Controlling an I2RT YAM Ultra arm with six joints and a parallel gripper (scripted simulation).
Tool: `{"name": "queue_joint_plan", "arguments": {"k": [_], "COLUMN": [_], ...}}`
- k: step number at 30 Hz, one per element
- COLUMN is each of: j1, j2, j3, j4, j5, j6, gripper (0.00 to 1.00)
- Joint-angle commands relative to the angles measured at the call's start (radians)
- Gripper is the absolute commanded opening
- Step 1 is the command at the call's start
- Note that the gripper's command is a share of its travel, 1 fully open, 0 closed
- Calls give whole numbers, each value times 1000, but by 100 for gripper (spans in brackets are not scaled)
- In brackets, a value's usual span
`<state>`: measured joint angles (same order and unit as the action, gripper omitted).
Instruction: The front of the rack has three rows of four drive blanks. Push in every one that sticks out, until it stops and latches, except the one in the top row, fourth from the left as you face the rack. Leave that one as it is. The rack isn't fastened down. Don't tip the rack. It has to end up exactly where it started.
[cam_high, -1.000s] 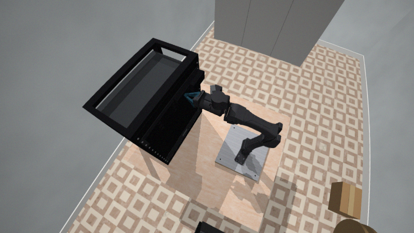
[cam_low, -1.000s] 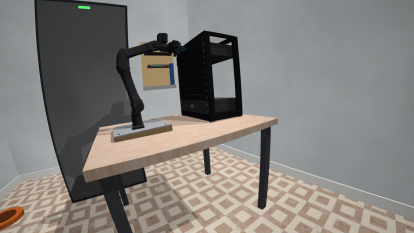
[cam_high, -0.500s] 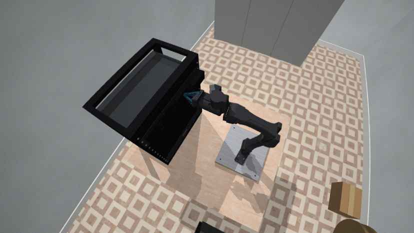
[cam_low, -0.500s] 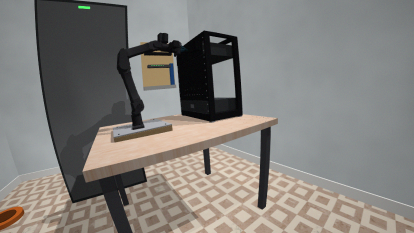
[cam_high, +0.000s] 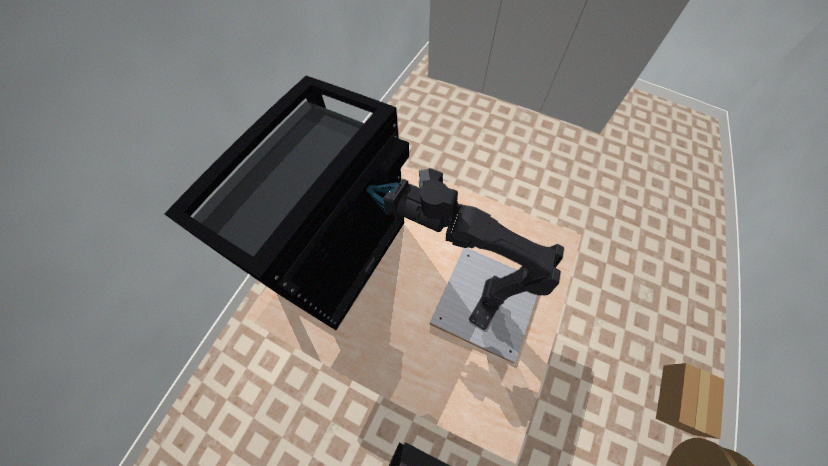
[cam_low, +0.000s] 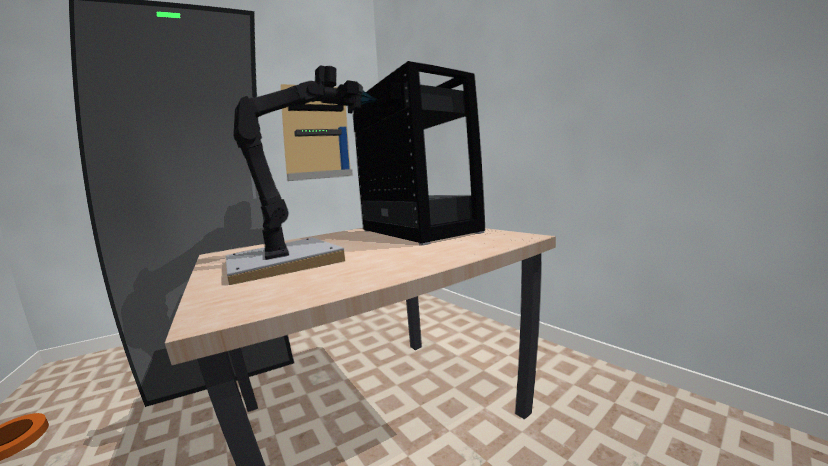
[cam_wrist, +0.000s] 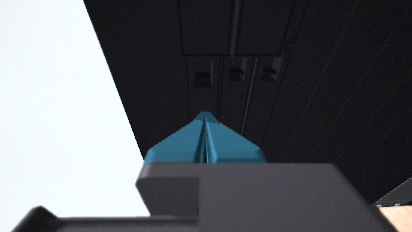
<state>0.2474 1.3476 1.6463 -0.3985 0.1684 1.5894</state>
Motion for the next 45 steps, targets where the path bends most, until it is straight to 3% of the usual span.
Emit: {"name": "queue_joint_plan", "arguments": {"k": [1, 45], "j1": [-13, -14], "j2": [42, 65], "j3": [41, 72], "j4": [83, 74], "j5": [-11, -12], "j6": [-10, -11], "gripper": [0, 0]}}
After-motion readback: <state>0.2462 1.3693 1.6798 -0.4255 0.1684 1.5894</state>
